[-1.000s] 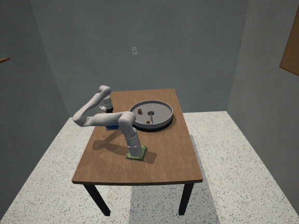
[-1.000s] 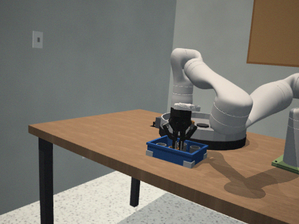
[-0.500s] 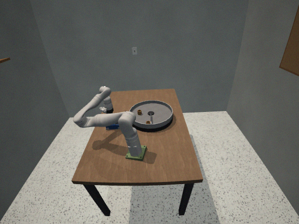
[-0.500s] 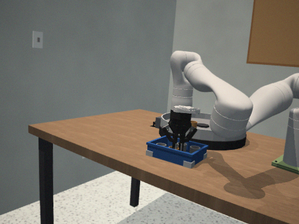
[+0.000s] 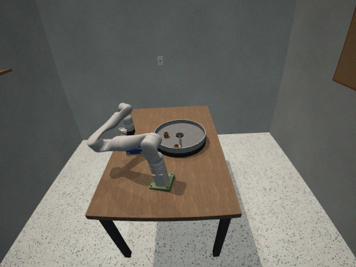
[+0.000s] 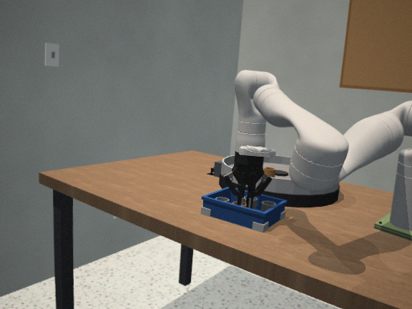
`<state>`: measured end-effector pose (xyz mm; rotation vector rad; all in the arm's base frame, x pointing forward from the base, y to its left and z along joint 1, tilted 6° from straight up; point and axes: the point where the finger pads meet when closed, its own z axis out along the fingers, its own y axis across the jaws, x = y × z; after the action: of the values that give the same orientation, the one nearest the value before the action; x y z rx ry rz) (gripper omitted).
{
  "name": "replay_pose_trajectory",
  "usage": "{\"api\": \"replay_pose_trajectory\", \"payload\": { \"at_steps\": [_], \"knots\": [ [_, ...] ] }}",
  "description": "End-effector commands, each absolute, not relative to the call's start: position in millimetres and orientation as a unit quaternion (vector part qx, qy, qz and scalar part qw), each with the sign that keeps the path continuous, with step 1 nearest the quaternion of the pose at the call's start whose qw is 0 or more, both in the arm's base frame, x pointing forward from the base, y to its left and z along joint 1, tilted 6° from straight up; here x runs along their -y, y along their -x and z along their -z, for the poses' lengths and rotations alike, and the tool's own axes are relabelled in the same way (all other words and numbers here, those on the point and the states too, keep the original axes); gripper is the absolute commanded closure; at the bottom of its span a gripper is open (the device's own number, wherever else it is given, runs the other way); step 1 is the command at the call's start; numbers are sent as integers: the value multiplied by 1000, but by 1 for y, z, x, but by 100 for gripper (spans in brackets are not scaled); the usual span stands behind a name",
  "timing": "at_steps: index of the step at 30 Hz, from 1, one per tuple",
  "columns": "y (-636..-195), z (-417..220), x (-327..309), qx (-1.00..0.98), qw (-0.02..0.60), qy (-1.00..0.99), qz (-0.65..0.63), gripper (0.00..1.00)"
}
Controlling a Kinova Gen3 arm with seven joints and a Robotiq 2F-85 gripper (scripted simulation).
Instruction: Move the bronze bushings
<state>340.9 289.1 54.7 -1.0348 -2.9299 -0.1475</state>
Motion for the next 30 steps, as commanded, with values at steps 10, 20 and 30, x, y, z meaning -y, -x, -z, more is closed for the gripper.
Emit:
{"api": "replay_pose_trajectory", "payload": {
  "at_steps": [10, 20, 30],
  "knots": [
    [-342, -54, -289, 940, 13, 339, 49, 88],
    [-342, -54, -289, 940, 13, 338, 49, 100],
    [-342, -54, -289, 940, 13, 338, 49, 100]
  ]
}}
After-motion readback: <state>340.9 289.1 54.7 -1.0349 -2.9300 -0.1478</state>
